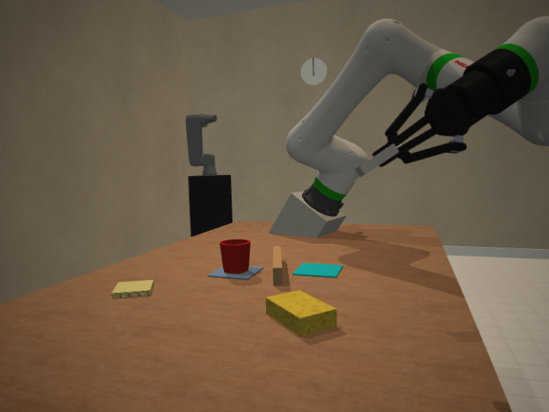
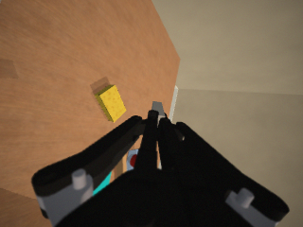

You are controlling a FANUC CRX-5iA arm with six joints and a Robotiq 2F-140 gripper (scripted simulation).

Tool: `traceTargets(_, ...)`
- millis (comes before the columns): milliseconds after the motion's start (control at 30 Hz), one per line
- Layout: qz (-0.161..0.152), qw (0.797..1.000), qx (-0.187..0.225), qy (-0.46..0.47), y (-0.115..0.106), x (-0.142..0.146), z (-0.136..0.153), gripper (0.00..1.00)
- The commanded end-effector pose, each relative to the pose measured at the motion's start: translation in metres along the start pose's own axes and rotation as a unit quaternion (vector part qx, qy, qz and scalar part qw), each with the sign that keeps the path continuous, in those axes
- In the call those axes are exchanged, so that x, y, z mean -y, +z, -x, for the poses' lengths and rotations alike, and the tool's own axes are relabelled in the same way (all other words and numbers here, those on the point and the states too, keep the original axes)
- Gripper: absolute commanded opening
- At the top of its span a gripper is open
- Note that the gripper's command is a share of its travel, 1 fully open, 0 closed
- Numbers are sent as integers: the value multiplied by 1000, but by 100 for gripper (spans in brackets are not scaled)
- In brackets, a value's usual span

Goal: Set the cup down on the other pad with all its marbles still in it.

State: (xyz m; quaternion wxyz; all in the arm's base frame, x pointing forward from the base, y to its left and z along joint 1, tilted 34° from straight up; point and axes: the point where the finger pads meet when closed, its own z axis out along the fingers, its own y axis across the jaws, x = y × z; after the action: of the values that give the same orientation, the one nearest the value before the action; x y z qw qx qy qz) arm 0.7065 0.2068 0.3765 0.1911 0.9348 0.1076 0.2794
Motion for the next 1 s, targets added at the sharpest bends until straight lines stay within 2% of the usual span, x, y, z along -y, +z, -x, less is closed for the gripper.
traceTargets(0,-35,994,99,33,21,-40,53,0)
traceTargets(33,-35,994,99,33,26,-49,65,0)
traceTargets(100,-64,985,154,52,31,-60,91,0)
traceTargets(133,-64,985,154,52,34,-67,102,0)
traceTargets(167,-83,978,180,63,34,-71,115,0)
traceTargets(300,-83,978,180,63,43,-96,158,0)
traceTargets(367,-83,978,180,63,43,-96,158,0)
traceTargets(400,-104,970,207,73,43,-107,188,0)
traceTargets(467,-156,950,255,95,36,-110,213,0)
traceTargets(533,-156,950,255,95,37,-118,237,0)
traceTargets(567,-186,937,276,106,32,-117,248,0)
traceTargets(600,-186,937,276,106,30,-120,259,0)
traceTargets(633,-205,933,277,104,28,-121,269,0)
traceTargets(733,-256,926,263,88,38,-109,217,0)
traceTargets(833,-256,926,263,88,38,-109,217,0)
traceTargets(867,-274,923,256,82,43,-106,200,0)
traceTargets(933,-274,923,256,82,43,-106,200,0)
traceTargets(967,-292,921,248,74,48,-103,183,0)
